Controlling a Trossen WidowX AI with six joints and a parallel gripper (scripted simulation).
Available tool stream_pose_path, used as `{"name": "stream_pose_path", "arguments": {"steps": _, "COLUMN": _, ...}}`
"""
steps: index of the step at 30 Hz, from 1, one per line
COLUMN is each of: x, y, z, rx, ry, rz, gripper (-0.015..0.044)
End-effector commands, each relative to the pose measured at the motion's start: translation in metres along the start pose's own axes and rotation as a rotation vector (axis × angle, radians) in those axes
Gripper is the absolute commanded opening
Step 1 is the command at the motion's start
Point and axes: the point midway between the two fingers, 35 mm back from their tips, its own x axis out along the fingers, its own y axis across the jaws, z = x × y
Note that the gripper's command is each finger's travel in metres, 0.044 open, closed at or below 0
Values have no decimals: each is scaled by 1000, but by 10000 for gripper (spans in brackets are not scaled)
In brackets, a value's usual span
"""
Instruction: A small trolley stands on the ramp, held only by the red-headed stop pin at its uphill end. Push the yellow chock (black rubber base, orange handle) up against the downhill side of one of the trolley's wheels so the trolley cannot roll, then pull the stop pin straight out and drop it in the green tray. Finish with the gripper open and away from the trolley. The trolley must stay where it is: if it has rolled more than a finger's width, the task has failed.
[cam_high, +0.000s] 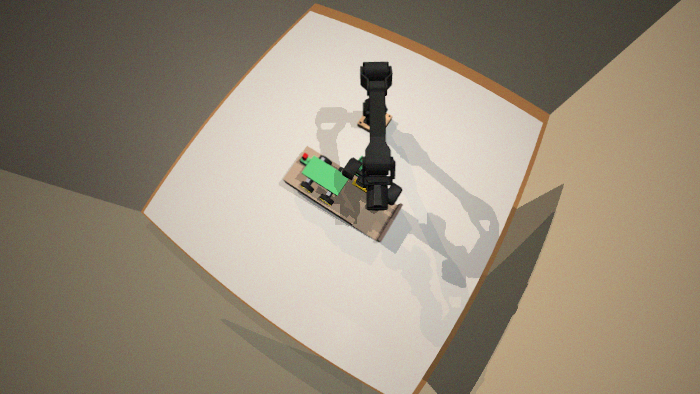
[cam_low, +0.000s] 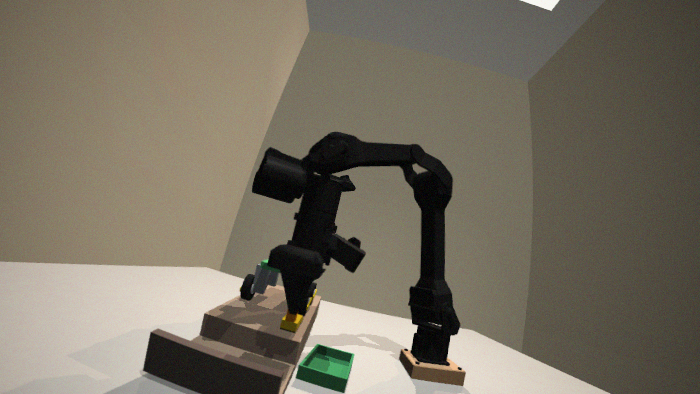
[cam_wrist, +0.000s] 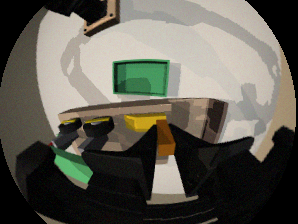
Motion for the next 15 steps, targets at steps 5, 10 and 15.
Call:
{"name": "stream_pose_path", "arguments": {"steps": 5, "x": -1, "y": 8, "z": 0, "rx": -3, "ry": -3, "rz": 8, "gripper": 0}}
{"name": "stream_pose_path", "arguments": {"steps": 10, "x": -2, "y": 12, "z": -1, "rx": -3, "ry": -3, "rz": 8, "gripper": 0}}
{"name": "stream_pose_path", "arguments": {"steps": 15, "x": -3, "y": 16, "z": -2, "rx": -3, "ry": -3, "rz": 9, "gripper": 0}}
